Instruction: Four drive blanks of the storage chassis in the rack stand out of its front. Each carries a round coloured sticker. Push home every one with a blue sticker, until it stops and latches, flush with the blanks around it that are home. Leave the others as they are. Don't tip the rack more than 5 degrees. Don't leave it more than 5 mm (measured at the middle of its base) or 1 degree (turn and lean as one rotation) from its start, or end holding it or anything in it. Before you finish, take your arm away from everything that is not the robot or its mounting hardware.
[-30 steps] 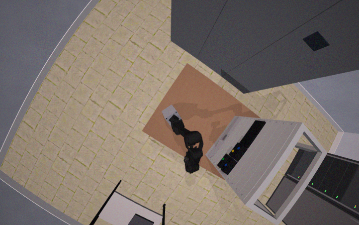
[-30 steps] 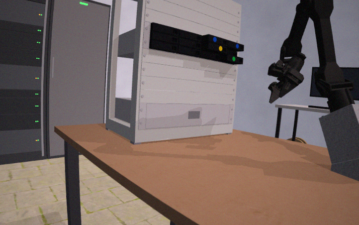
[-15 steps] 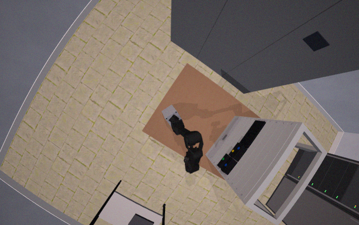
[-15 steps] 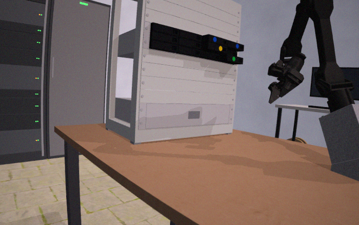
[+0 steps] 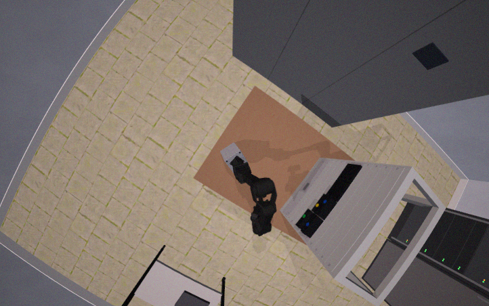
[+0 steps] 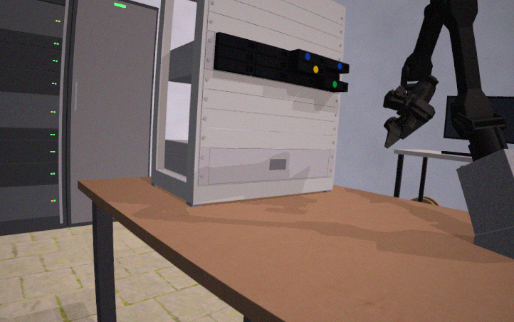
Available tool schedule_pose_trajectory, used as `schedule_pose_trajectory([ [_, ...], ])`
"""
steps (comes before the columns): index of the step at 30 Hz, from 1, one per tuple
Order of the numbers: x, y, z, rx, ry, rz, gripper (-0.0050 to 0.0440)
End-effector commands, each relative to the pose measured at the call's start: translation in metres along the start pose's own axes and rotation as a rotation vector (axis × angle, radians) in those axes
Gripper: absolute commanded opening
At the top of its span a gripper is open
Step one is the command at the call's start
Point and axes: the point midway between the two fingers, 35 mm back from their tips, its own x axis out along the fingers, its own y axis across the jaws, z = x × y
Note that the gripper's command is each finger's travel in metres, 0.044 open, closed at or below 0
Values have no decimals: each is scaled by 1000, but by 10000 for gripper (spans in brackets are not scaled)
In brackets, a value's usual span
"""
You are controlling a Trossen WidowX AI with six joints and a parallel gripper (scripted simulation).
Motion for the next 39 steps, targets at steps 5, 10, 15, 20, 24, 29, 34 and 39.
schedule_pose_trajectory([
  [5,-5,0,8,-42,1,-57,440],
  [10,-7,2,13,-72,-1,-100,440],
  [15,-10,5,21,-125,-3,-176,440],
  [20,-14,10,33,-196,-6,-278,440],
  [24,-16,12,39,-230,-8,-327,440],
  [29,-21,18,56,-327,-13,-469,440],
  [34,-26,22,70,-411,-17,-589,440],
  [39,-29,26,80,-475,-15,-676,440],
])
